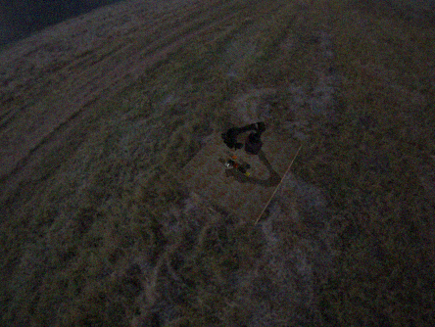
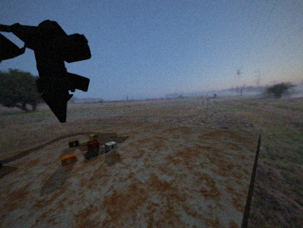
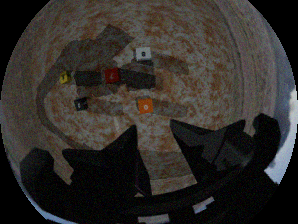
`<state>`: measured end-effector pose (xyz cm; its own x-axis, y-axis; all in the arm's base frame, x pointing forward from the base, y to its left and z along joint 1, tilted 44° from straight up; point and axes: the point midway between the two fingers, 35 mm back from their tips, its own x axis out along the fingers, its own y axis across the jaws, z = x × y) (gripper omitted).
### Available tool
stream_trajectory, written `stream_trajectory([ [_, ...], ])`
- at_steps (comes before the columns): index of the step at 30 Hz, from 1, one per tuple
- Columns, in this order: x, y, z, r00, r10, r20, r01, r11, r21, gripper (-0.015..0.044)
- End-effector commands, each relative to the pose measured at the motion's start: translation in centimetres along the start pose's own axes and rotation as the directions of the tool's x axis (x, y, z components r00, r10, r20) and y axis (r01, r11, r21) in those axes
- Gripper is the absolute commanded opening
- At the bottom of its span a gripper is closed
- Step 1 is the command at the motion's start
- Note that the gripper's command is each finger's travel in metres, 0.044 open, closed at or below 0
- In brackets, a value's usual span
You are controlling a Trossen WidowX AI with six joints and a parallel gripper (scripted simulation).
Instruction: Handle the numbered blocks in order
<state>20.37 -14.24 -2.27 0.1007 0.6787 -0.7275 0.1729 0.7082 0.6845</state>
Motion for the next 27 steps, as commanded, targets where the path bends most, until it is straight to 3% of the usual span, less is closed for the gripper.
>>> stream_trajectory([
  [1,-0.7,0.3,-0.2,1.0,0.001,-0.012,-0.001,1.0,-0.007,0.012],
  [9,-0.8,0.5,-0.1,1.0,-0.002,-0.013,0.001,1.0,-0.008,0.012],
  [20,-0.8,18.1,3.1,1.0,0.002,-0.012,-0.002,1.0,-0.009,0.012],
  [25,-0.8,19.2,2.9,1.0,0.01,-0.012,-0.01,1.0,-0.007,0.012],
  [27,0.3,19.2,3.0,1.0,0.008,-0.012,-0.008,1.0,-0.007,0.0172],
])
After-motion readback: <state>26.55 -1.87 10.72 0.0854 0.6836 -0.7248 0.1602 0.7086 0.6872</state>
